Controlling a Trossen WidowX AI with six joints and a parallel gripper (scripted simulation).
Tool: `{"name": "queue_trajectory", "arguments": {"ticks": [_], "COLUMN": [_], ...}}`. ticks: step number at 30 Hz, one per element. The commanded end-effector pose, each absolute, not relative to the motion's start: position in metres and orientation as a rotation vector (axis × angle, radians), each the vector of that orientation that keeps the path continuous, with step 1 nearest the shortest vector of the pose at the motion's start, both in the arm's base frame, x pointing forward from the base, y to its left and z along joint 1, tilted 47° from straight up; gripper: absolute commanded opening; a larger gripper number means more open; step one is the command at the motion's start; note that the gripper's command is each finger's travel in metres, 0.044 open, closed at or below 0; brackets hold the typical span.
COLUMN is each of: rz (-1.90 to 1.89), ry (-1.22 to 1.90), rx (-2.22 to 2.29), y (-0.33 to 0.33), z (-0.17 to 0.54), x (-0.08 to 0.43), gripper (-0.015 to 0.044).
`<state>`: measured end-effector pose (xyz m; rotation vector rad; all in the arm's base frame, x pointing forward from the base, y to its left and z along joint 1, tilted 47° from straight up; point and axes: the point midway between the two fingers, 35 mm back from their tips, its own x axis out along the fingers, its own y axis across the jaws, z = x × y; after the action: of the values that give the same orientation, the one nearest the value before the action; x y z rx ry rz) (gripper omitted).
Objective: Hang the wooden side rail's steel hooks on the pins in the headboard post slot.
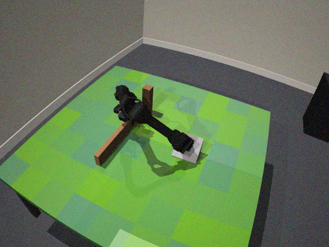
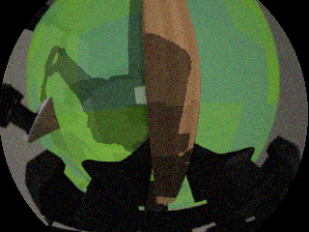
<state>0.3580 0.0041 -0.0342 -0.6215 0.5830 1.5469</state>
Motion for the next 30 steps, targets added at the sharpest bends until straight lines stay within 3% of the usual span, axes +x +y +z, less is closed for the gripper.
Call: {"name": "queue_trajectory", "arguments": {"ticks": [1, 30], "rz": [1.553, 1.554], "ry": [0.572, 0.573], "rx": [-0.63, -0.629], "y": [0.004, 0.003], "z": [-0.034, -0.035], "x": [0.354, 0.341], "gripper": [0.0, 0.0]}}
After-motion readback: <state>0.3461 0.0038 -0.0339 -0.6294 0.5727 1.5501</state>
